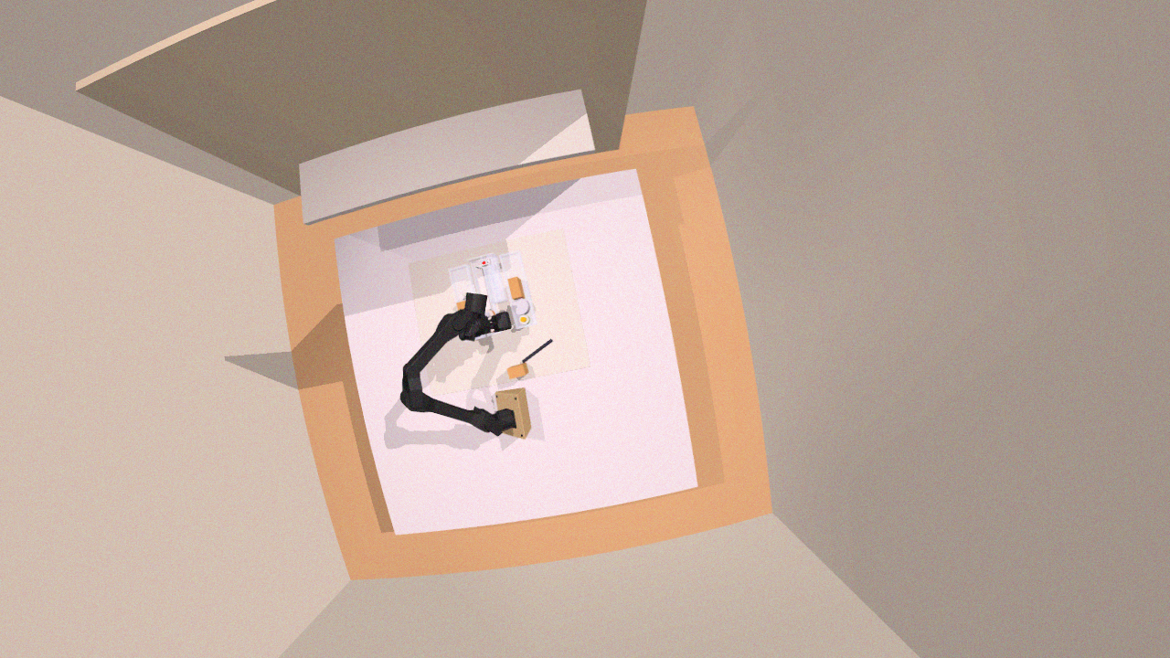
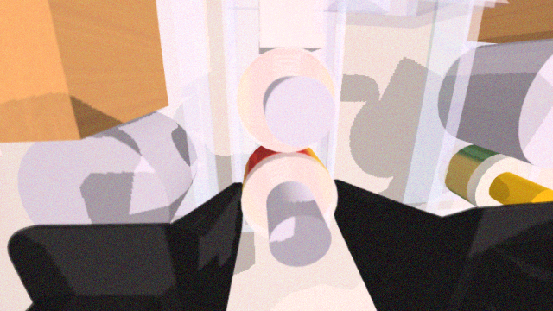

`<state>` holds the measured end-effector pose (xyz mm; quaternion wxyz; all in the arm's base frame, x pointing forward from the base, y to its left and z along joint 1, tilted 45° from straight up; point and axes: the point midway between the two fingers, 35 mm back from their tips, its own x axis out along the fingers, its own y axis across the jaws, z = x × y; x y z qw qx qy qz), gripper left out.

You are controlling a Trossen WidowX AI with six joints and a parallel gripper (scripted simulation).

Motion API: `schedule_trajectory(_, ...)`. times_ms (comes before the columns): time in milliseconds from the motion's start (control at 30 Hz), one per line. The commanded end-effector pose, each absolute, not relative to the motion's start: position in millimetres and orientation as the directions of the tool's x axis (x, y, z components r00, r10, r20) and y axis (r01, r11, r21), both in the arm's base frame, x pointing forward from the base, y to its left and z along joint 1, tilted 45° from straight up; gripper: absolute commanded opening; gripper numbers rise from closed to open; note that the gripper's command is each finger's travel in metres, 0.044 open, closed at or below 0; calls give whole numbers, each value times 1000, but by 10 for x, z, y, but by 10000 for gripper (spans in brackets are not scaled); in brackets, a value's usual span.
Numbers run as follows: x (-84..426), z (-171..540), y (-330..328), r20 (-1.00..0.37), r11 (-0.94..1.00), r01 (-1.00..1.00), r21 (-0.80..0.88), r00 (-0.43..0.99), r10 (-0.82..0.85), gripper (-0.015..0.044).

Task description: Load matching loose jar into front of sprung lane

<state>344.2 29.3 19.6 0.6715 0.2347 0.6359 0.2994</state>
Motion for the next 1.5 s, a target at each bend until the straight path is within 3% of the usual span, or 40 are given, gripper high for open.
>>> schedule_trajectory(0, 3462, 196, 328, -706, 704, -107, 702, 19, 708, 0)
schedule_trajectory(1467, 3405, 163, 352, -706, 704, -107, 703, 19, 708, 0)
